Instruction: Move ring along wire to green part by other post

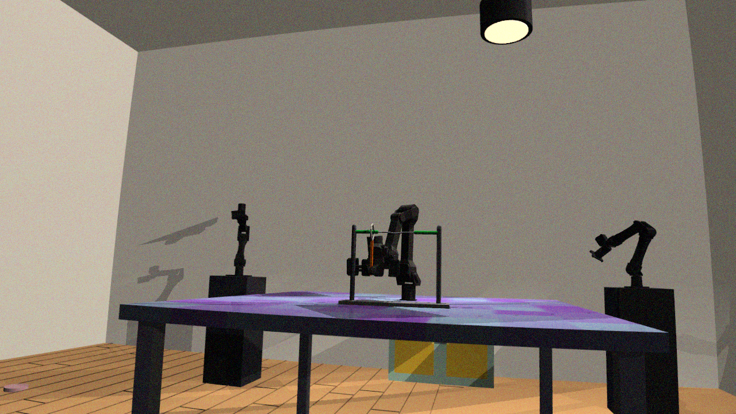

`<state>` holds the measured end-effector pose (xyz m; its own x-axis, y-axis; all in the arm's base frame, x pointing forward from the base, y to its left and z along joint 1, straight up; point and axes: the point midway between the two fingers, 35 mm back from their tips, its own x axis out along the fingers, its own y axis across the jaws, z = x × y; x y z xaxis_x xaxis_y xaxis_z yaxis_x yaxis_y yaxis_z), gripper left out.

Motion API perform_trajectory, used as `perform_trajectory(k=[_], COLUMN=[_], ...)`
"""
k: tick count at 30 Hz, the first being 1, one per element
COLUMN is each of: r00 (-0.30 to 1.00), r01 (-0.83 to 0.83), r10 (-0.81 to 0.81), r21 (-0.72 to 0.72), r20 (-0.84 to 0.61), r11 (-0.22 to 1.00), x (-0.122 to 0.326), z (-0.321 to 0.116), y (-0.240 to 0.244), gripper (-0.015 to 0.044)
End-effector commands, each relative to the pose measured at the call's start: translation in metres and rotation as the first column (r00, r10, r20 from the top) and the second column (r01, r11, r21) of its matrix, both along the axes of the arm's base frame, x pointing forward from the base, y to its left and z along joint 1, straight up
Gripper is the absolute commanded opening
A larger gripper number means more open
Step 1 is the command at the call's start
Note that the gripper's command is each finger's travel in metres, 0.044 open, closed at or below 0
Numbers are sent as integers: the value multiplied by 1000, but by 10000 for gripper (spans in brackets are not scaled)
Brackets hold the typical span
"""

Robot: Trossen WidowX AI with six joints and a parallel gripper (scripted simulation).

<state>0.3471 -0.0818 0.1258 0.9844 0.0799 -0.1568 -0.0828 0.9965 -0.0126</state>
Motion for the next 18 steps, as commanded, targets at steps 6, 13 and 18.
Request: perform_trajectory(k=[6,13,18], r00=[1000,1000,1000], r01=[-5,-8,-8], r10=[5,8,8], r21=[-2,-1,-2], r20=[2,0,-21], r11=[1000,1000,1000], x=[0,0,-3], z=[1,1,1], y=[2,9,11], gripper=[-150,-150,-150])
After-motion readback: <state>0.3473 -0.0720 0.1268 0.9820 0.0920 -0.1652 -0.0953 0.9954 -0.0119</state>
